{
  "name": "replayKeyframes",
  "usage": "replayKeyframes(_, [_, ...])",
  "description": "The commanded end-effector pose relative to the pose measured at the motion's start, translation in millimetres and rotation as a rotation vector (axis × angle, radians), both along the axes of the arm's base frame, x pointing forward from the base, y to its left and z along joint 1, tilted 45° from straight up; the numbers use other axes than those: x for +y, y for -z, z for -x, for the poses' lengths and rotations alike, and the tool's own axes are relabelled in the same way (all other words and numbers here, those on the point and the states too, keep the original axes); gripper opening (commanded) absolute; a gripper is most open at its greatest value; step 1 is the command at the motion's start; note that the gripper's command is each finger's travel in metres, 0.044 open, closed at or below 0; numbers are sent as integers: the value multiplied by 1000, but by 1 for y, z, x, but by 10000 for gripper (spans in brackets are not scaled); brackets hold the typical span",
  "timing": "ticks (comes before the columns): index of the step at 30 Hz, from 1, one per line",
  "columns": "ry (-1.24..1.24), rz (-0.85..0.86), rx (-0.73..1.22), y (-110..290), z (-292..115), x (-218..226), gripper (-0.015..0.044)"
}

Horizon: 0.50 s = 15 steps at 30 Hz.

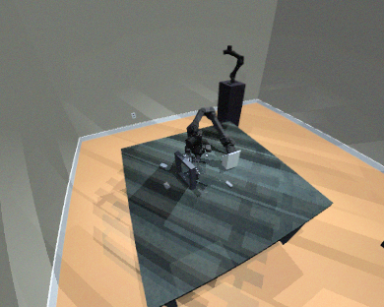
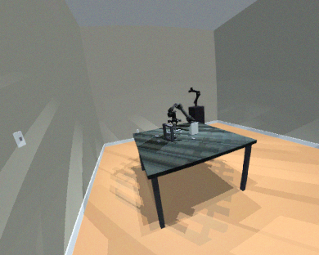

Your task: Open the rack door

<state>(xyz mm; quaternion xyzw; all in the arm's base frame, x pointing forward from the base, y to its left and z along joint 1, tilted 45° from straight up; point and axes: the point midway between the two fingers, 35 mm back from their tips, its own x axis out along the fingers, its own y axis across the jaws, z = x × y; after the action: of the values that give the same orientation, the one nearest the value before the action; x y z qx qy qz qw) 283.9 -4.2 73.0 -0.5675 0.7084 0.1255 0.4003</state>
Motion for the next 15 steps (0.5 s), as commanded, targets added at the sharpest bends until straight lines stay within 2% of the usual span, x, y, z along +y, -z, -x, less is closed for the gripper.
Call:
replayKeyframes(1, [53,0,-69,2,2,3,25])
replayKeyframes(15, [198,5,-211,17,22,18,25])
